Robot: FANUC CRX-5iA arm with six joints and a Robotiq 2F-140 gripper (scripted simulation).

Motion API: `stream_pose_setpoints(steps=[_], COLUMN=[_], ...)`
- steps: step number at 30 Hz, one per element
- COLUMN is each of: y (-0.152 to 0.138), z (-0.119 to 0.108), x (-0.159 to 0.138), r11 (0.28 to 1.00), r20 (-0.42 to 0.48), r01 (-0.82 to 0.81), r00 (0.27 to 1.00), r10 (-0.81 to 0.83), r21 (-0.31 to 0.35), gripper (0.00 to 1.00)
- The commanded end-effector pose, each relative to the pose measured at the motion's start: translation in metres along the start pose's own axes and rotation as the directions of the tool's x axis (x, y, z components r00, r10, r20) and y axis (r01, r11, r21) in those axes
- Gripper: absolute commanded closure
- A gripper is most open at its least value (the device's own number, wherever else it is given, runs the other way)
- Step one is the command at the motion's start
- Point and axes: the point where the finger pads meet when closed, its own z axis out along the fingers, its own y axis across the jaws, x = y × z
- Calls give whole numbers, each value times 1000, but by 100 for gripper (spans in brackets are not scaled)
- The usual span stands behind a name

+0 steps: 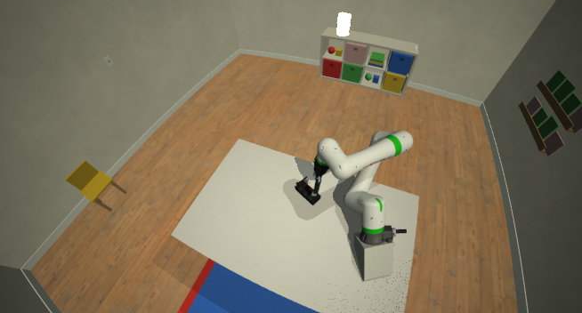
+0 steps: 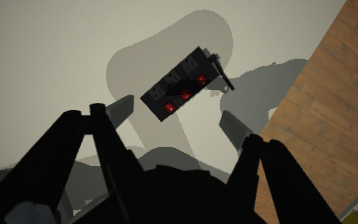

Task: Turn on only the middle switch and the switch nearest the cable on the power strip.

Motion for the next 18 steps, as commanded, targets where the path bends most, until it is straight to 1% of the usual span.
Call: stream_pose_setpoints(steps=[1,6,8,10,12,18], y=[0,2,10,18,21,21], z=[0,-4,-19,-36,-44,-45], x=[0,3,13,26,33,34], r11=[1000,1000,993,974,959,958], r20=[0,10,53,101,122,124], r01=[0,-22,-114,-222,-274,-277], r00=[1000,1000,992,969,952,951], r10=[0,22,115,226,281,285], r21=[0,-3,-22,-53,-73,-74], gripper=[0,0,0,0,0,0])
